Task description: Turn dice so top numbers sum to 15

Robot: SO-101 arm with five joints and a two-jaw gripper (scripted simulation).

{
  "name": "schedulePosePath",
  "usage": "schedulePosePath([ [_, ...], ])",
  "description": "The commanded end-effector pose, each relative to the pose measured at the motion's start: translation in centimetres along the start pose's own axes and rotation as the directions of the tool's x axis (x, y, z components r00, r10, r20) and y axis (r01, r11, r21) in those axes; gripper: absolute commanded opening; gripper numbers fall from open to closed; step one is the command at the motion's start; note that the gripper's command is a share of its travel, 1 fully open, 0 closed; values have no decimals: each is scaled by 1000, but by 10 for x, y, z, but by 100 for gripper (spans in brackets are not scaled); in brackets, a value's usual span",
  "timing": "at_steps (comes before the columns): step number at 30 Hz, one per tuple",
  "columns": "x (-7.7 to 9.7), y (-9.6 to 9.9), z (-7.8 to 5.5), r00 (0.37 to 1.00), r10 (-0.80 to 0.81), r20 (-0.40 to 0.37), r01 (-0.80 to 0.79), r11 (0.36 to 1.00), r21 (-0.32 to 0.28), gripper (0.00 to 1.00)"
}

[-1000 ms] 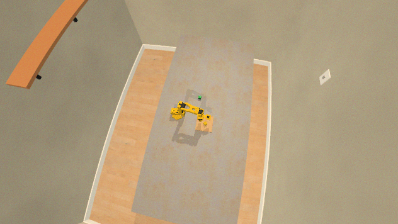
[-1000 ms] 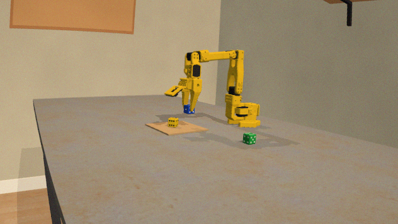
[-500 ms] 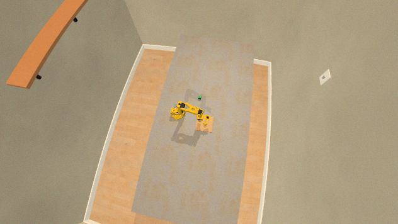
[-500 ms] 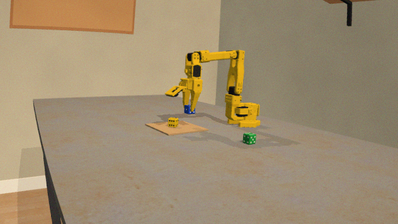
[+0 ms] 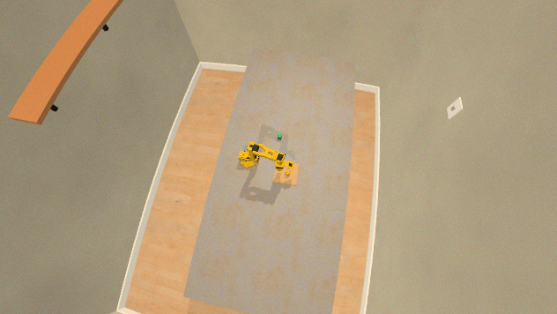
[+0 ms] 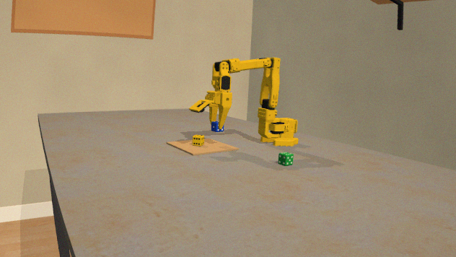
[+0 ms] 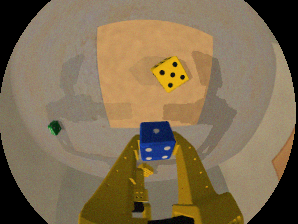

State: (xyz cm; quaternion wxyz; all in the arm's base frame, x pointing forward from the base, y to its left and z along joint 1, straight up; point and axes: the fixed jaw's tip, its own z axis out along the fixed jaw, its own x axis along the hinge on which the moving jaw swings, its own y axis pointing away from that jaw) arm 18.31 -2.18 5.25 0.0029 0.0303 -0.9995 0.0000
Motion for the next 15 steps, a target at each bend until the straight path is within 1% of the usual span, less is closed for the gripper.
schedulePosePath([
  [1, -5, -2, -5, 998, 17, 55, -17, 1000, 11, 0],
  [10, -5, -2, -4, 998, 17, 55, -17, 1000, 11, 0],
  [15, -5, -2, -1, 998, 17, 55, -17, 1000, 11, 0],
])
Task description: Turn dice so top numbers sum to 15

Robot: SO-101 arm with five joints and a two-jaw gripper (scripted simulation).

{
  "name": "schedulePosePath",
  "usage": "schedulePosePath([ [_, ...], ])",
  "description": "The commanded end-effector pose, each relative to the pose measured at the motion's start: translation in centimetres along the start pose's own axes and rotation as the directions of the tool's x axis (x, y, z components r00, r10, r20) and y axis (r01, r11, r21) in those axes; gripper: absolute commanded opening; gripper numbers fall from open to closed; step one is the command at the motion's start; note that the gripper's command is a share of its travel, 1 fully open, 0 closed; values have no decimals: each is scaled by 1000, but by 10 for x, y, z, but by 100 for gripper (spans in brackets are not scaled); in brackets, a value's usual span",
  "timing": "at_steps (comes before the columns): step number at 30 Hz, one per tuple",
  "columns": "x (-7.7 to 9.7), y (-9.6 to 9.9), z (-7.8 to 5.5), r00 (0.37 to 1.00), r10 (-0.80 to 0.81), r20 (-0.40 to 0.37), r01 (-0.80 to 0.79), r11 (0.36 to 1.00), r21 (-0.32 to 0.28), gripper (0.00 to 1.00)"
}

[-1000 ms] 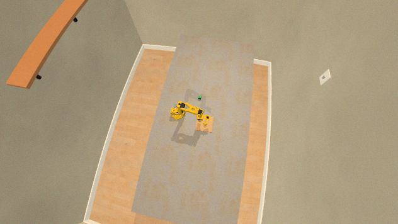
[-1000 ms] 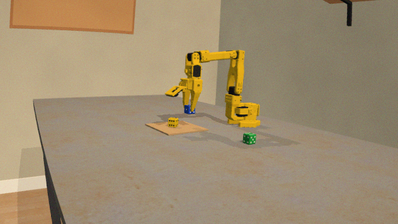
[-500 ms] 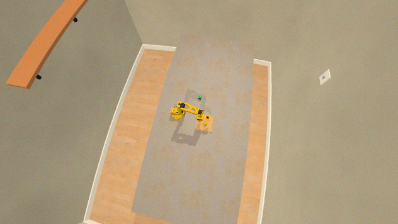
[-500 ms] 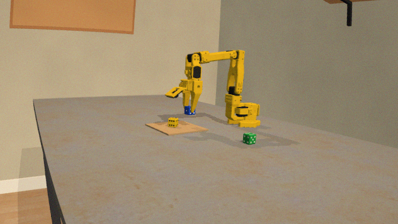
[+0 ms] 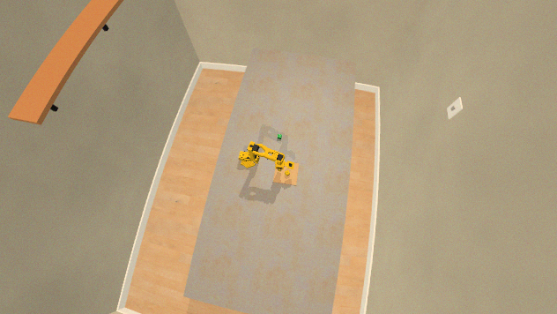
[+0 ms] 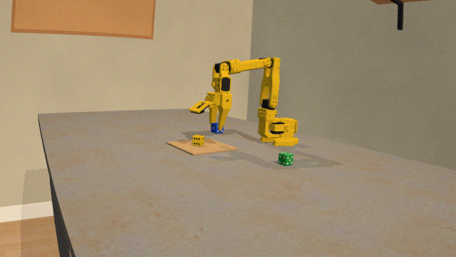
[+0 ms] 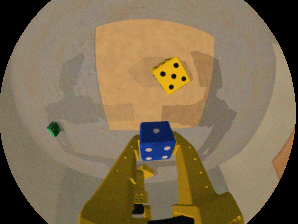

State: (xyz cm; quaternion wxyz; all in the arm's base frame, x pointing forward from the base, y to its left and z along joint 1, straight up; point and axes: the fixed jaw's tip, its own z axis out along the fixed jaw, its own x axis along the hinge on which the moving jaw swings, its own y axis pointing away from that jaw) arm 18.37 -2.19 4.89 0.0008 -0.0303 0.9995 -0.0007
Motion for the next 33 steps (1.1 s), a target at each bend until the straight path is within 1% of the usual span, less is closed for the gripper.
schedulePosePath([
  [1, -5, -2, -4, 999, 17, 48, -17, 1000, 9, 0],
  [12, -5, -2, -1, 999, 17, 48, -17, 1000, 9, 0],
  [20, -5, -2, 4, 999, 17, 48, -17, 1000, 9, 0],
  [33, -5, -2, 7, 999, 17, 48, -17, 1000, 9, 0],
])
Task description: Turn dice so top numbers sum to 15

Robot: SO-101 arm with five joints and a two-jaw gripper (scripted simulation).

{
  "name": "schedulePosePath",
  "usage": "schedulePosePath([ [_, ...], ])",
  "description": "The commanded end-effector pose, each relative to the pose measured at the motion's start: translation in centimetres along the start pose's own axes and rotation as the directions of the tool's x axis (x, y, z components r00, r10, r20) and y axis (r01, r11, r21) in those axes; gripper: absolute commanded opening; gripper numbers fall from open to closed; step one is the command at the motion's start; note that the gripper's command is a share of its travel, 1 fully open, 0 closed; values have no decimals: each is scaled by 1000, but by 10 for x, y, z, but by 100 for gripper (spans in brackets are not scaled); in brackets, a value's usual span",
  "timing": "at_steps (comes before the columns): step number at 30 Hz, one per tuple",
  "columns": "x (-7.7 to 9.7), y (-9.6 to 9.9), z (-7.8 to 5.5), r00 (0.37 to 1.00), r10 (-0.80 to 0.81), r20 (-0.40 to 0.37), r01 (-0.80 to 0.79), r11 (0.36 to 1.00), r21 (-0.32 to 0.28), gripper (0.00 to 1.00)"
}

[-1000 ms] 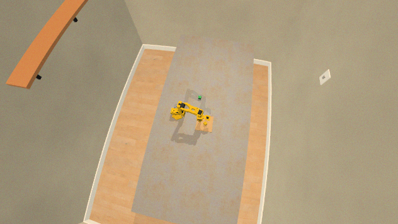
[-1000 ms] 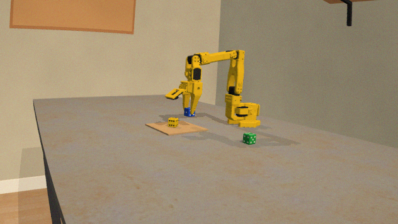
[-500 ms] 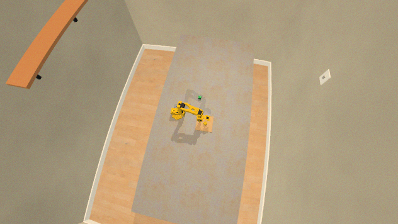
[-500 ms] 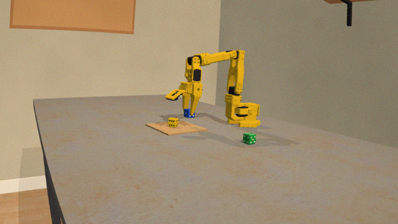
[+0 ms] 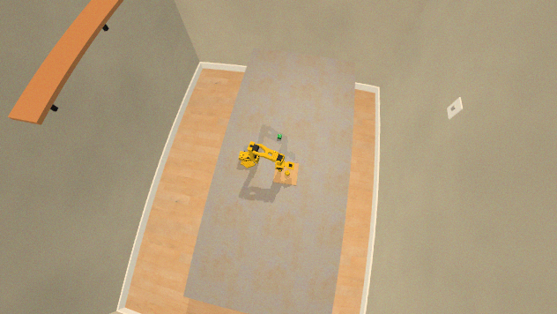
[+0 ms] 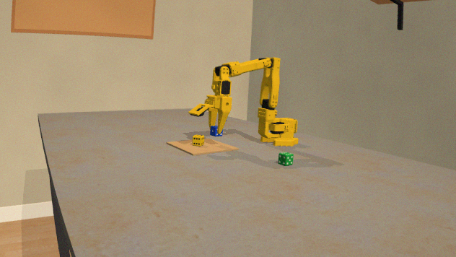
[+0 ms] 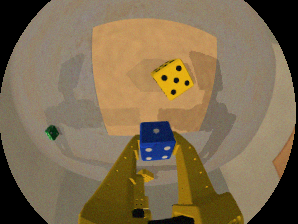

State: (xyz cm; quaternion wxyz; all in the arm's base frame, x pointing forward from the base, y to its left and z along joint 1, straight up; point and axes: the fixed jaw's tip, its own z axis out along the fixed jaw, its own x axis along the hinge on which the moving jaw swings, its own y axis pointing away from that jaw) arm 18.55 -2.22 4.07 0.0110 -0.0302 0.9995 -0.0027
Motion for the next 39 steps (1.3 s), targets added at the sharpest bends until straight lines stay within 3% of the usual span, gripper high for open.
schedulePosePath([
  [1, -3, -2, 0, 999, 17, 28, -17, 1000, 5, 0],
  [39, -4, -2, 14, 999, 17, 28, -17, 1000, 5, 0],
])
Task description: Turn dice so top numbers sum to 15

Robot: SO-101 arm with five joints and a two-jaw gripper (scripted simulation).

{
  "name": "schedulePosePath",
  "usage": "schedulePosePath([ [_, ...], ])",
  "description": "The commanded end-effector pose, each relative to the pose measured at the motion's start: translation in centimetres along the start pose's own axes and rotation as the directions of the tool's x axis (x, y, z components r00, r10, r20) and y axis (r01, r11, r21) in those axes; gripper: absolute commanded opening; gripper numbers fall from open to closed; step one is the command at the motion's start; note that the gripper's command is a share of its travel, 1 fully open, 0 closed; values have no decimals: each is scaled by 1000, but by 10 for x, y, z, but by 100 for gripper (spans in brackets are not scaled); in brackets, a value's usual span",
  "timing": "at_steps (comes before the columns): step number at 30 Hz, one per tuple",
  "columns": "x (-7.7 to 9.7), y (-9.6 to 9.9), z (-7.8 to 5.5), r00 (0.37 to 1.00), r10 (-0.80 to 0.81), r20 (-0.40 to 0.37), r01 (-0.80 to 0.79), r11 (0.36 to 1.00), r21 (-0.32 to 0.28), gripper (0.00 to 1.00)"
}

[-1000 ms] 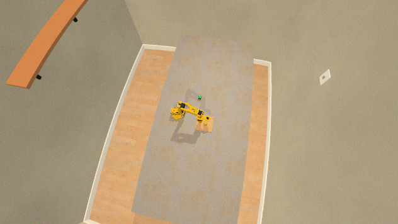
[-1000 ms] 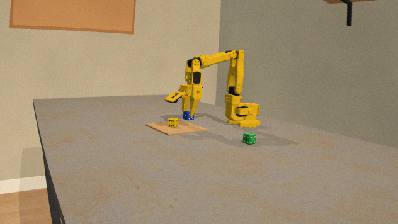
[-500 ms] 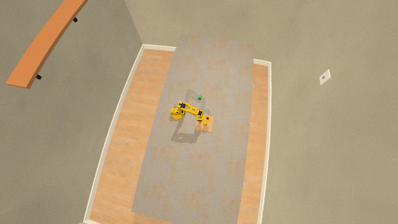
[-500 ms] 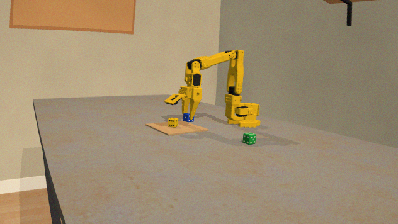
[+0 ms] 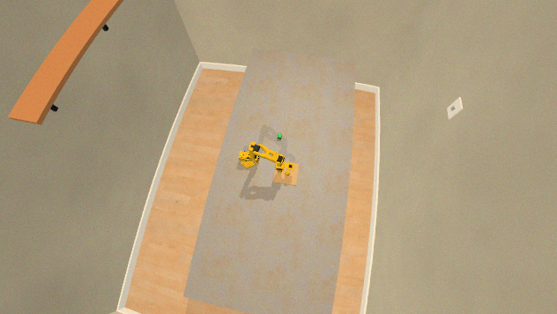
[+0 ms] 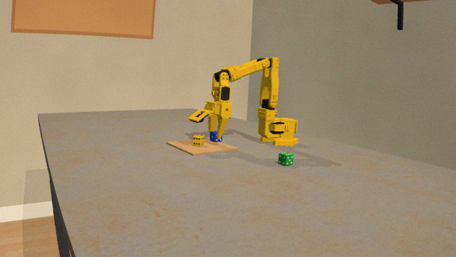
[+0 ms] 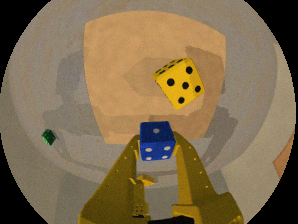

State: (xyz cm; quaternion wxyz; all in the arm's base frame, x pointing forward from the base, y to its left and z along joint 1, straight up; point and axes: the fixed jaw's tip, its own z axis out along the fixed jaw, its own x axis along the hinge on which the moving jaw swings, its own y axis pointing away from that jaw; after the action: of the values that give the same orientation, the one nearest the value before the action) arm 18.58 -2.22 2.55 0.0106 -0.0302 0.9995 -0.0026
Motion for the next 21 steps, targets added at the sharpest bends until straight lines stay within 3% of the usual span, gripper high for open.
schedulePosePath([
  [1, -4, -2, -1, 999, 17, 28, -17, 1000, 5, 0],
  [21, -4, -2, 5, 999, 17, 28, -17, 1000, 5, 0],
])
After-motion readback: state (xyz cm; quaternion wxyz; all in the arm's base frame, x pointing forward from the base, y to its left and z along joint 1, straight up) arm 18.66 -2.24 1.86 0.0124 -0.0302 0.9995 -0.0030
